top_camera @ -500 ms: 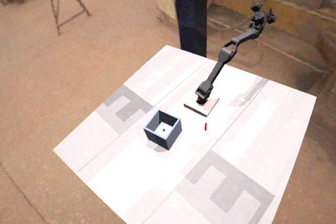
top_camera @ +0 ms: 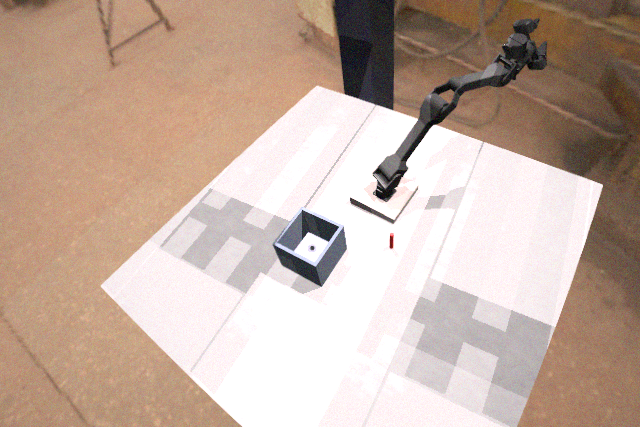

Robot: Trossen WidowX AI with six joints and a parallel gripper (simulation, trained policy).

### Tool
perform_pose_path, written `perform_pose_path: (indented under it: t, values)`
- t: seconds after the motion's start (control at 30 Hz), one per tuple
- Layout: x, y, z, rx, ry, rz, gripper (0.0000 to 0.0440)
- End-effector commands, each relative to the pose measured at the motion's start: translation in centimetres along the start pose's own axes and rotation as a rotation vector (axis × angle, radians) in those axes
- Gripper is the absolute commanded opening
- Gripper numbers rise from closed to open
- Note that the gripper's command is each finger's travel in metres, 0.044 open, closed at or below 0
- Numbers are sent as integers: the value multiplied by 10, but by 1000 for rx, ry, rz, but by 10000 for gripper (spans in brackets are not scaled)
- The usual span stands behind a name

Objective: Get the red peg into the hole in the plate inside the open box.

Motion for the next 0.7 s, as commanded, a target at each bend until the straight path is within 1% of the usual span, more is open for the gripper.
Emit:
perform_pose_path:
  t: [0.0, 0.33, 0.67]
  values:
    - [13, 25, 12, 56, -60, -78, 440]
    - [58, 103, 59, 257, -220, -315, 440]
    - [94, 173, 122, 496, -323, -548, 440]
Point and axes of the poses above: the point midway between the two fingers, 35 mm back from their tips, its own z axis back along the fingers, its own x axis across the jaws, y = z × x, the point moved 2 cm from there along z, back along the fingers, and after that the axes turned 3 degrees about -z, right-handed, at the moved point
